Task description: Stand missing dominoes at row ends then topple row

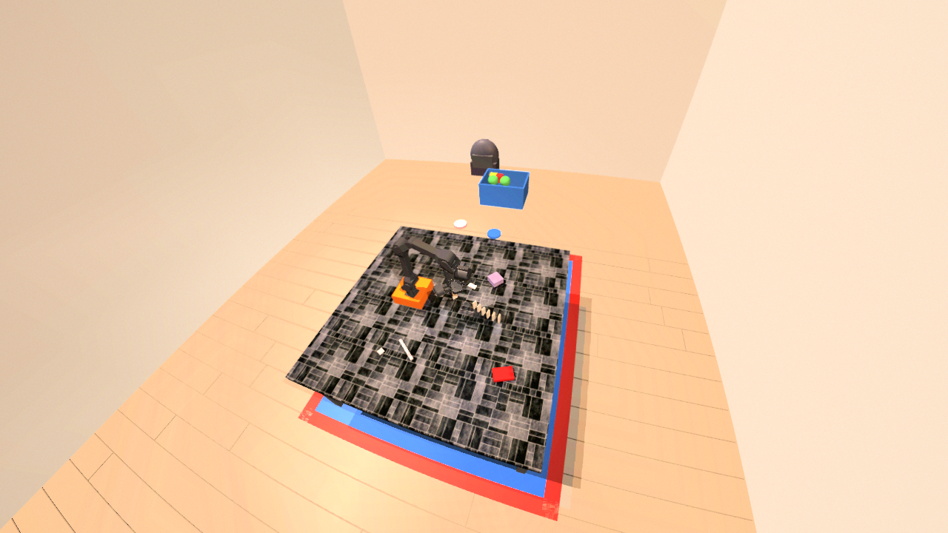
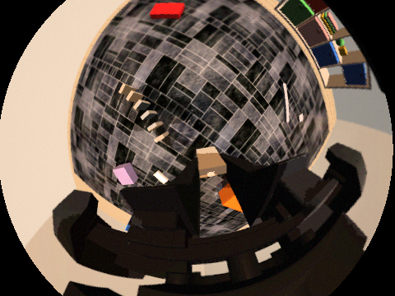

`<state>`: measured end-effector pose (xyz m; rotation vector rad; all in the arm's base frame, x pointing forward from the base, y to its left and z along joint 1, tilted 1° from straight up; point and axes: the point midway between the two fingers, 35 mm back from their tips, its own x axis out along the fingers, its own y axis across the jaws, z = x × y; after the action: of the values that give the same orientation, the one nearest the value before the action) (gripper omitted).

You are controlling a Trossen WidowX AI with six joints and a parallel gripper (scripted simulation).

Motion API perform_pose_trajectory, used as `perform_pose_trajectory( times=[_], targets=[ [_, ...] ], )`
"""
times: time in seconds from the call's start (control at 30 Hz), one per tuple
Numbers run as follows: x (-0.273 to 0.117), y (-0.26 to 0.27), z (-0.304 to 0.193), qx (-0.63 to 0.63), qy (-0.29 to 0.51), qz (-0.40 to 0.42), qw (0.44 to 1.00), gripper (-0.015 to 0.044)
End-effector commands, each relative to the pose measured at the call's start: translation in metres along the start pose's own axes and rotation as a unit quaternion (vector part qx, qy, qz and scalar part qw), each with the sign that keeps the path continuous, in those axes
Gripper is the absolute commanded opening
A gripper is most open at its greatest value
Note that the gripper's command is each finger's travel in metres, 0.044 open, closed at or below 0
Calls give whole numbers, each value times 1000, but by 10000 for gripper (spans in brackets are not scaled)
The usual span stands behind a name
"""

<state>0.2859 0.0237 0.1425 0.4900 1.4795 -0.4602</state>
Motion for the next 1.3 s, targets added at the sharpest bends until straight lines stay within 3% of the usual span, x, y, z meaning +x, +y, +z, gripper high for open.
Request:
perform_pose_trajectory(
  times=[0.0,0.1,0.33,1.07,1.27],
  targets=[
    [1,65,-10,-115,2,2,993,107],
    [3,90,-18,-157,3,4,988,107],
    [6,91,-17,-157,3,4,988,107],
    [126,92,-18,-157,3,4,988,107],
    [134,91,-19,-157,3,4,988,107]
  ],
)
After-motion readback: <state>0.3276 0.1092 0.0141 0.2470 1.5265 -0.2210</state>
